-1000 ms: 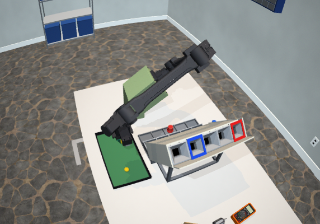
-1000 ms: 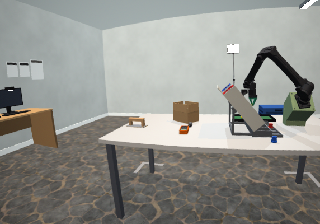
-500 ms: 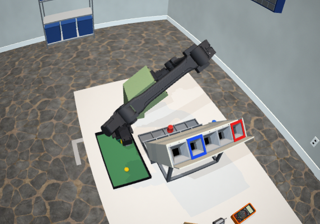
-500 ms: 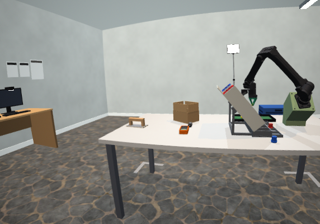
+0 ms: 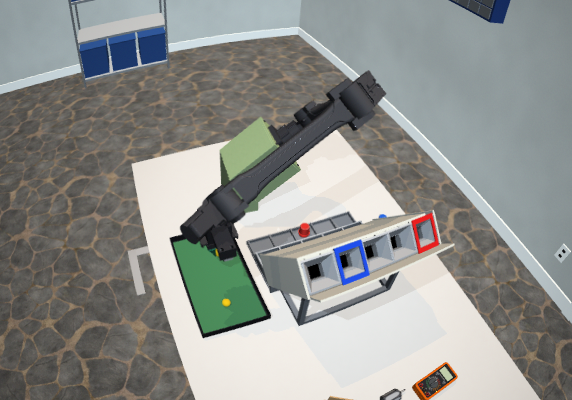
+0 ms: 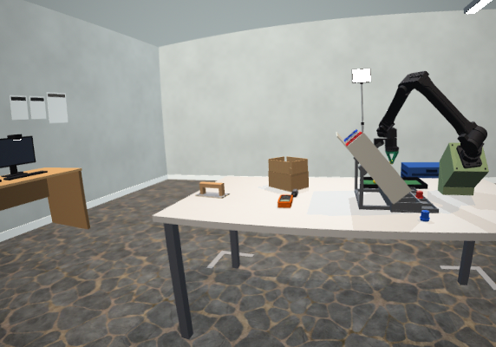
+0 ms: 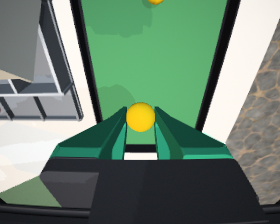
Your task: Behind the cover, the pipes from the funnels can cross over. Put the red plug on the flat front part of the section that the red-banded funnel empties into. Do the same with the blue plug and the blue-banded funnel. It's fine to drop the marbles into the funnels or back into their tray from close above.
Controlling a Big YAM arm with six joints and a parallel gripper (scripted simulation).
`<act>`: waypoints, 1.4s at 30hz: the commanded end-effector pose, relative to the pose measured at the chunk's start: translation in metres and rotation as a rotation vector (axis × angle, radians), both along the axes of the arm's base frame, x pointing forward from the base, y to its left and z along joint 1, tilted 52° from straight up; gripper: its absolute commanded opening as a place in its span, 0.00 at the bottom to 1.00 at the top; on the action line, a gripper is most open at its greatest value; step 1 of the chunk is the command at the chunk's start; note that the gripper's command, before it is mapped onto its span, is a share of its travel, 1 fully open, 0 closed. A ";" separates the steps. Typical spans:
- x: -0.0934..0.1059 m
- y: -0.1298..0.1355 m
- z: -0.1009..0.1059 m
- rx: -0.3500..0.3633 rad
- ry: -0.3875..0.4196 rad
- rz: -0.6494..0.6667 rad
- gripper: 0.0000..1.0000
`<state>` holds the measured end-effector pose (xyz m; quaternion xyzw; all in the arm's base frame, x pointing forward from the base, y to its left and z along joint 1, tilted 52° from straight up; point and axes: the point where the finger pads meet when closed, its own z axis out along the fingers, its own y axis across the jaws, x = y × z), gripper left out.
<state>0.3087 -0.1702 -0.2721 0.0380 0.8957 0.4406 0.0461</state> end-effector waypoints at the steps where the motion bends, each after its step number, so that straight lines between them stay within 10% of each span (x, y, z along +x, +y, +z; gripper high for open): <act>1: 0.021 -0.023 0.009 -0.044 -0.048 0.006 0.00; 23: 0.013 -0.020 0.065 -0.009 -0.022 -0.048 0.00; 42: 0.039 -0.045 0.195 -0.019 -0.071 -0.104 0.00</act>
